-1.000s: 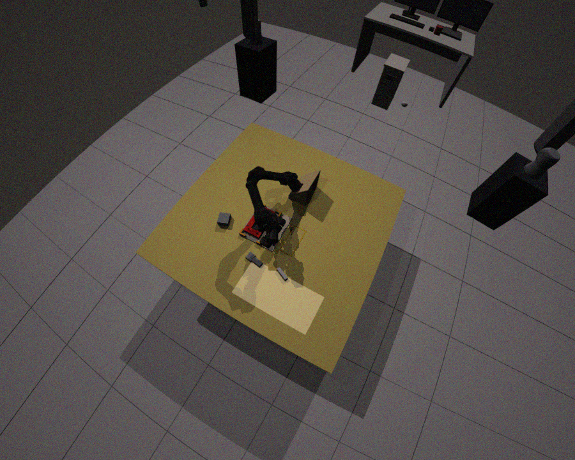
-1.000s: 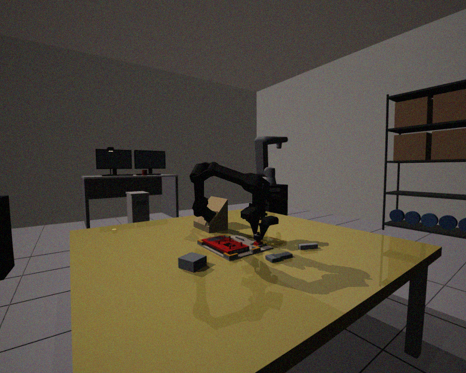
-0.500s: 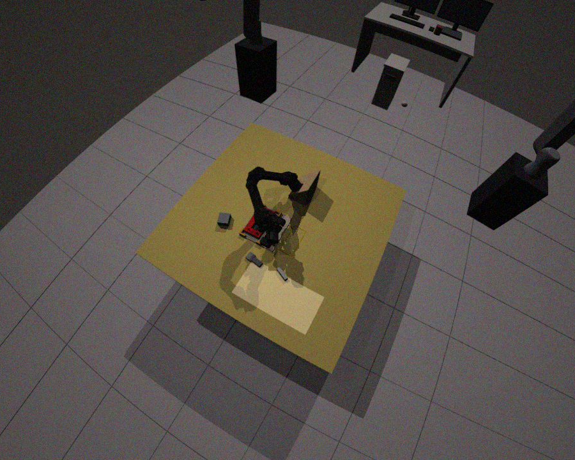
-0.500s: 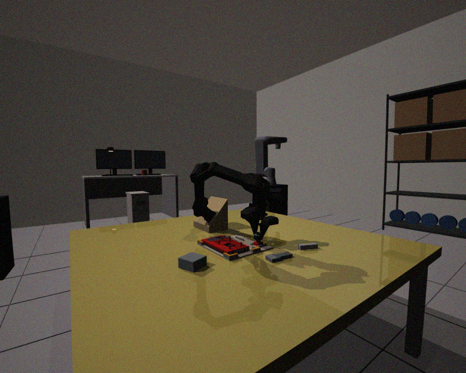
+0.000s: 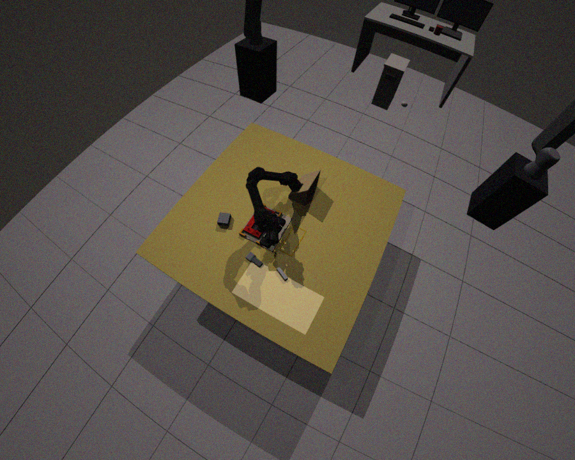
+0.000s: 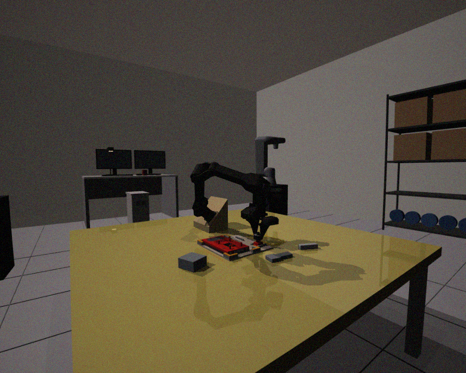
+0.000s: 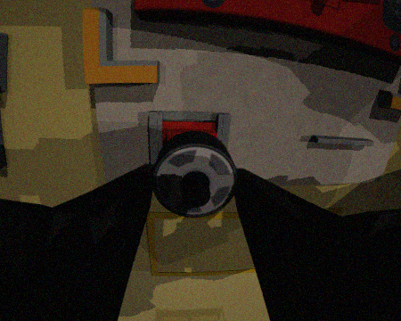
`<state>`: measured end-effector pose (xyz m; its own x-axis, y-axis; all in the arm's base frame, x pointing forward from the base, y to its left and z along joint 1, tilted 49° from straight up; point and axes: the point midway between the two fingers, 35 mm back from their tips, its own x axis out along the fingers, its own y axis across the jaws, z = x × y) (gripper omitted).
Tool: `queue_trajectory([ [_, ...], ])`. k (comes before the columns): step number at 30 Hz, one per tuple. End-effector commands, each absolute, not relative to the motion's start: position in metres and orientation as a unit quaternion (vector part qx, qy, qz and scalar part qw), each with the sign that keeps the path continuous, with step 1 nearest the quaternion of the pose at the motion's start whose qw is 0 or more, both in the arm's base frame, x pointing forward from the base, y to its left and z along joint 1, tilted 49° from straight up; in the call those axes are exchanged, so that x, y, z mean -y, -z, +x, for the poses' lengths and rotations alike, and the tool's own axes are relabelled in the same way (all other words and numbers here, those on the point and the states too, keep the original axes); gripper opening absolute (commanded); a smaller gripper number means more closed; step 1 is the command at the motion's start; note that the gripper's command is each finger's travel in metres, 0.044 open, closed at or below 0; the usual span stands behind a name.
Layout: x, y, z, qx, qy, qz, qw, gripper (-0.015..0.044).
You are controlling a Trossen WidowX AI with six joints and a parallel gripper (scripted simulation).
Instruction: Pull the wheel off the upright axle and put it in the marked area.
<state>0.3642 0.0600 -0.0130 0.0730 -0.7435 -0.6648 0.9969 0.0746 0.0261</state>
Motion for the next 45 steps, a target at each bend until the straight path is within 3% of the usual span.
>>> queue_trajectory([
  [1,-0.072,0.006,0.362,-0.256,0.624,0.25,0.694,0.0],
  [45,-0.082,-0.004,0.36,-0.256,0.623,0.25,0.696,0.0],
])
